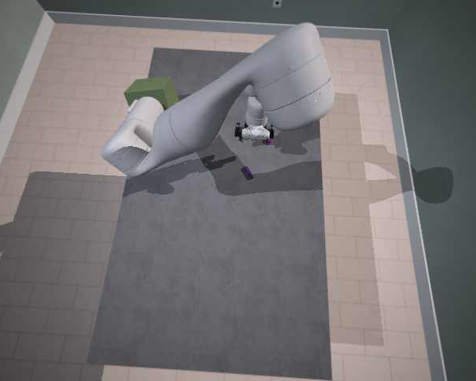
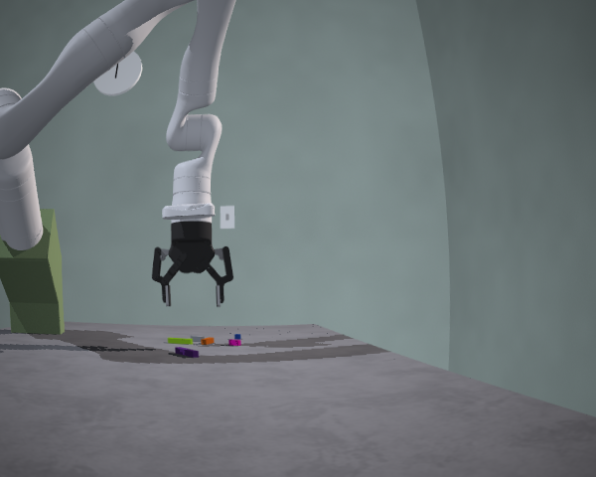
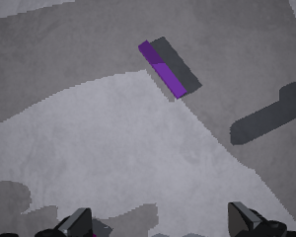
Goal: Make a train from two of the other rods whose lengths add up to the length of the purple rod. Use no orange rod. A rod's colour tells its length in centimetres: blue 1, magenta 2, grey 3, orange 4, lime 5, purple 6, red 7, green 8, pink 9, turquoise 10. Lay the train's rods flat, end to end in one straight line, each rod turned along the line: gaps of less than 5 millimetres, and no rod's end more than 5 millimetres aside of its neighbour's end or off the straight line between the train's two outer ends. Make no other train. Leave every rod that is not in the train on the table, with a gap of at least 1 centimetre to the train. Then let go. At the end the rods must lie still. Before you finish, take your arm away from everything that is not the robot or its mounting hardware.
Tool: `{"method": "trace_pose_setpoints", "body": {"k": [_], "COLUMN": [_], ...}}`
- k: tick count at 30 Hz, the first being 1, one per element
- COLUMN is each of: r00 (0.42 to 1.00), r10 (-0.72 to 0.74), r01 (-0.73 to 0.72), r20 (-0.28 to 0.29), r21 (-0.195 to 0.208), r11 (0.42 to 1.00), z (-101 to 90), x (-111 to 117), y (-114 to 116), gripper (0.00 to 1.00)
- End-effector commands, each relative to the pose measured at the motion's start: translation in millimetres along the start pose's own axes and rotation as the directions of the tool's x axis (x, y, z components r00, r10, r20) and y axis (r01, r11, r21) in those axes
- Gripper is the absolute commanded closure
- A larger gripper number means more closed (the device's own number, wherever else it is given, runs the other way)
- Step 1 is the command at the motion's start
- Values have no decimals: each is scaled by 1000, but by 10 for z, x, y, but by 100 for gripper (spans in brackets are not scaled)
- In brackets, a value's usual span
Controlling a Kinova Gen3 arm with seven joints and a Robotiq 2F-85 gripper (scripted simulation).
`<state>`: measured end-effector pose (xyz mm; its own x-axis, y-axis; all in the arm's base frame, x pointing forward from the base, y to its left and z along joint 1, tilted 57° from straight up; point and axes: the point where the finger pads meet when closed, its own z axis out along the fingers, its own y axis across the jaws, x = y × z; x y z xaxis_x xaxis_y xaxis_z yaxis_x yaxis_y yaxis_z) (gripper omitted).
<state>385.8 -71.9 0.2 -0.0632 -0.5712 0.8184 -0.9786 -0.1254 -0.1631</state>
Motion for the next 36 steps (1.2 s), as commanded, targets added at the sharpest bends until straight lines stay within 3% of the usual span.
{"method": "trace_pose_setpoints", "body": {"k": [1,36], "r00": [1000,999], "r10": [0,-52], "r01": [0,52], "r20": [1,0], "r21": [1,4], "r11": [1000,999], "z": [-6,-4], "x": [-4,-35], "y": [-4,-26], "gripper": [0,0]}}
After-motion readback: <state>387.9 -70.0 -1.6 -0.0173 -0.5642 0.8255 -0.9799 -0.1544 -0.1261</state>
